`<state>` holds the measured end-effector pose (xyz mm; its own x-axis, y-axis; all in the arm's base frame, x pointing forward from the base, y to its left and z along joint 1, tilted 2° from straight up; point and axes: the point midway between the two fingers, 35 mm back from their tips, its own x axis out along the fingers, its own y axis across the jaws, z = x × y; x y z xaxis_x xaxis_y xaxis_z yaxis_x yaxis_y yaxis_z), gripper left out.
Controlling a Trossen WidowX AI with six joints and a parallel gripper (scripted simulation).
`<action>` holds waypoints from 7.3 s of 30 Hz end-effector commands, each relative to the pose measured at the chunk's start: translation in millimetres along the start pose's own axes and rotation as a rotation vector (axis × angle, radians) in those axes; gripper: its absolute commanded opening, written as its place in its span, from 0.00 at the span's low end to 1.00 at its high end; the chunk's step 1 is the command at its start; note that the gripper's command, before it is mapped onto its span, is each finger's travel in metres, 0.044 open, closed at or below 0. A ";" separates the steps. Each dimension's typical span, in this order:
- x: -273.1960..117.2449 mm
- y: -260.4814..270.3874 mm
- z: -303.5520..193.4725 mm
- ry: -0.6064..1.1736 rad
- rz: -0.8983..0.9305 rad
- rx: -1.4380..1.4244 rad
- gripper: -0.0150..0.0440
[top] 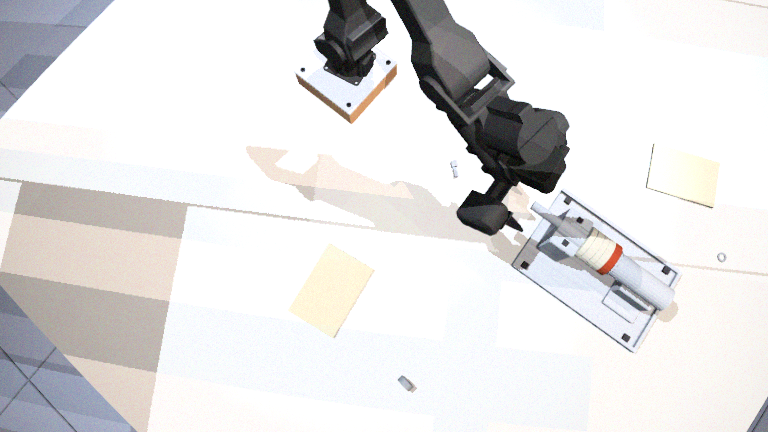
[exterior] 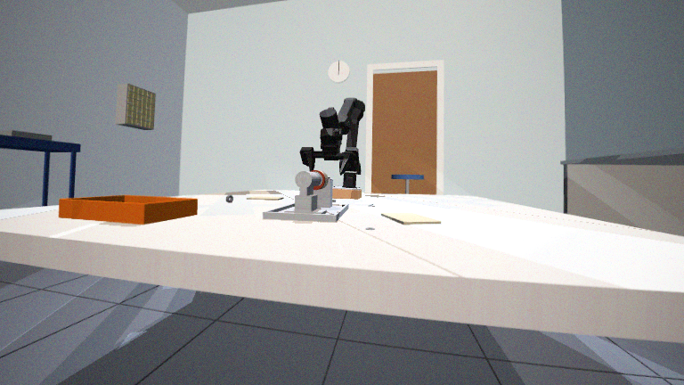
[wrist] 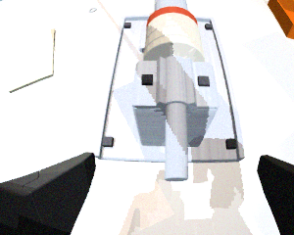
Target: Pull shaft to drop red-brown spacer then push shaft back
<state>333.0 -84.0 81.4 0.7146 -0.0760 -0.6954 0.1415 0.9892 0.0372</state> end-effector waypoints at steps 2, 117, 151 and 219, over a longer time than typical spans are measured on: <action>0.1 0.4 0.6 -0.002 0.003 -0.005 1.00; 53.5 1.4 -6.7 -0.004 0.004 -0.005 1.00; 53.1 1.0 -6.6 -0.005 0.005 -0.006 0.25; 38.6 0.9 -21.7 -0.003 0.003 -0.005 0.25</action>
<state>346.7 -83.7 39.4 0.7181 -0.0745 -0.6919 0.1392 0.9895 0.0380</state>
